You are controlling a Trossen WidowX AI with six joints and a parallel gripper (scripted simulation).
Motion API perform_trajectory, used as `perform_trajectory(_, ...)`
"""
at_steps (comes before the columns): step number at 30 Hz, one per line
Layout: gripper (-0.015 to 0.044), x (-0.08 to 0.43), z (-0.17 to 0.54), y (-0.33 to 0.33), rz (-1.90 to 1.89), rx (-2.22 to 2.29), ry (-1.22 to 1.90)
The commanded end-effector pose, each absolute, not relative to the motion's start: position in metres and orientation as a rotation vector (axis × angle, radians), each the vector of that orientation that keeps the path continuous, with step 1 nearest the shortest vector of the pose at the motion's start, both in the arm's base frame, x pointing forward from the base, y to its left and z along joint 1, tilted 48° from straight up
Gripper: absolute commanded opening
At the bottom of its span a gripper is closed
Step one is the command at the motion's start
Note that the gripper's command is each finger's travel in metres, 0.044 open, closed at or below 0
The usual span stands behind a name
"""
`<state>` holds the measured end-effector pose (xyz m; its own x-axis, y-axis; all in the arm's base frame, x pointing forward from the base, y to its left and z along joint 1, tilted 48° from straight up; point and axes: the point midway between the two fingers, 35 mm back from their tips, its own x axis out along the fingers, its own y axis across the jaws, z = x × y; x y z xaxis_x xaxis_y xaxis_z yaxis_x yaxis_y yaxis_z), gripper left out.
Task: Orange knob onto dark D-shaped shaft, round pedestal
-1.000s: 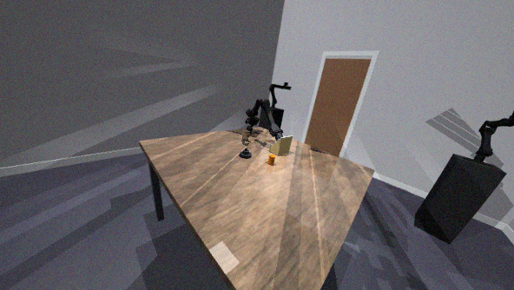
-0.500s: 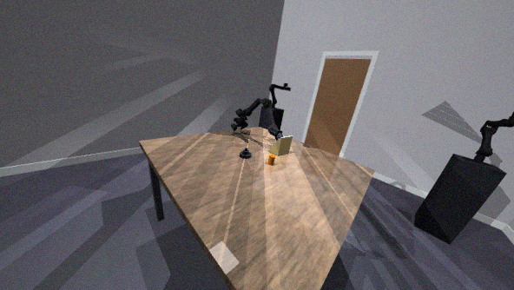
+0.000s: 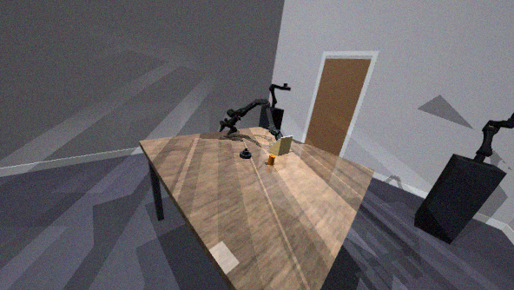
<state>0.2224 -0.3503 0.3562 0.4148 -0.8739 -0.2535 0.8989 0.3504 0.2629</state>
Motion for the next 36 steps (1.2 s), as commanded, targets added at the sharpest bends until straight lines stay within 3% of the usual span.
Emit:
perform_trajectory(1, 0.044, 0.277, 0.329, -0.323, -1.022, 0.46, 0.151)
perform_trajectory(10, 0.044, 0.361, 0.249, -0.247, -0.858, 0.551, 0.403)
perform_trajectory(19, 0.044, 0.402, 0.157, -0.148, -0.755, 0.527, 0.737)
perform_trajectory(27, 0.044, 0.396, 0.081, -0.053, -0.697, 0.385, 1.036)
perform_trajectory(36, 0.044, 0.344, 0.008, 0.045, -0.652, 0.055, 1.327)
